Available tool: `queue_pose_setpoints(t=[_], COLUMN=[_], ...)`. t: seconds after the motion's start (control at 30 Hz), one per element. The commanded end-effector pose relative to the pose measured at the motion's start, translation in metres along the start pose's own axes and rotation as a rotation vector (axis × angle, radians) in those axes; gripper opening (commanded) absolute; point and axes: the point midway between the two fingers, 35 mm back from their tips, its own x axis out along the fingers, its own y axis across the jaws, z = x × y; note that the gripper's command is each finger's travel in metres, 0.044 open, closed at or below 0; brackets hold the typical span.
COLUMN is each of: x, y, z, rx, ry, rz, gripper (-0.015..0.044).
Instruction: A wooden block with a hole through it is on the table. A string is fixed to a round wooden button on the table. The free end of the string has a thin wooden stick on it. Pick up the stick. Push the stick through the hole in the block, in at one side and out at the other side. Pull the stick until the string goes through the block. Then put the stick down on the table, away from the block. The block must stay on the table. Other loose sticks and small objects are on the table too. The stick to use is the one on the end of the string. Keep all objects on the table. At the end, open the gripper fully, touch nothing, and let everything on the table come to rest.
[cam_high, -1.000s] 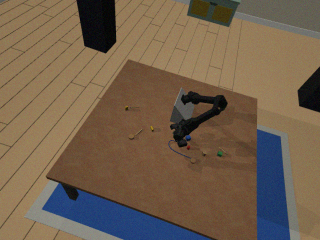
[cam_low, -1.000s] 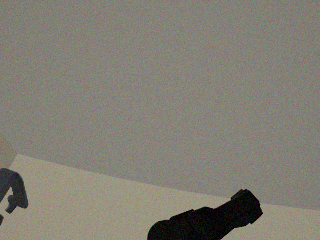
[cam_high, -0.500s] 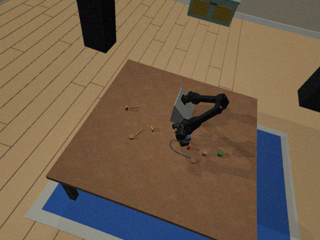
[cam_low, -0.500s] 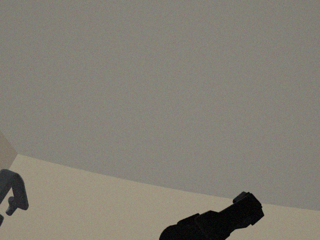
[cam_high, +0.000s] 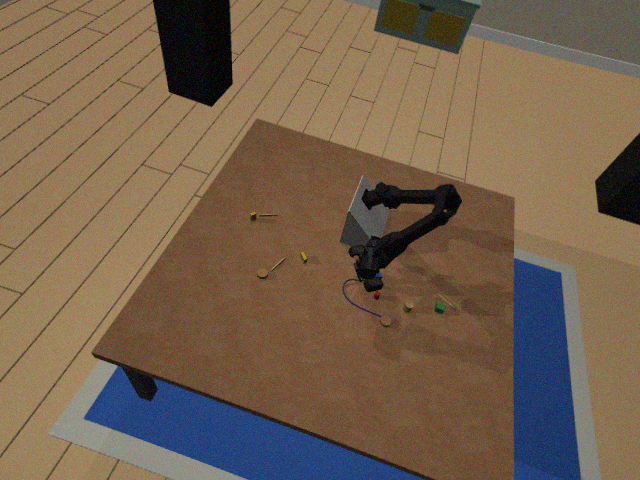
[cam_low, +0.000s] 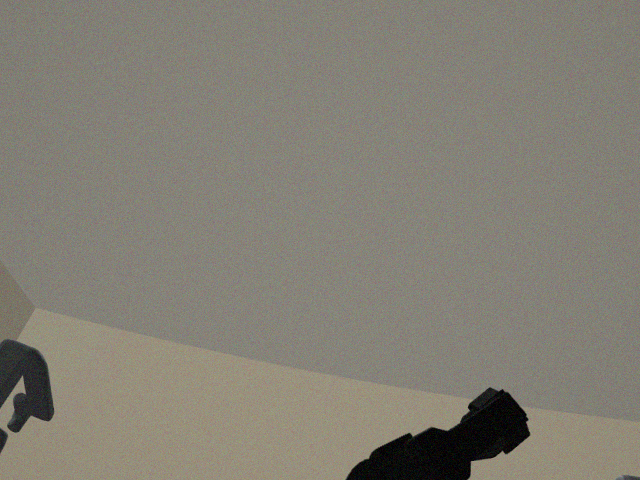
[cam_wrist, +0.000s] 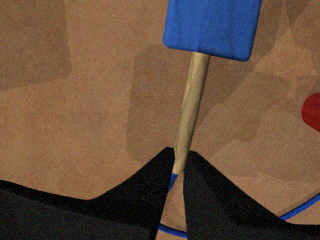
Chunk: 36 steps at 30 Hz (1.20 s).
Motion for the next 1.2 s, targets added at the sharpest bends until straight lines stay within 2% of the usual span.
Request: queue_pose_setpoints(t=[0.0, 0.93, 1.1, 1.17], x=[0.0, 0.0, 0.0, 0.0], y=[0.001, 0.001, 0.0, 0.0], z=[0.006, 0.041, 0.038, 0.038], rx=[-0.001, 0.0, 0.0, 0.0], ry=[0.001, 0.001, -0.002, -0.002], rz=[0.002, 0.001, 0.0, 0.0], gripper=[0.0, 0.0, 0.0124, 0.0124])
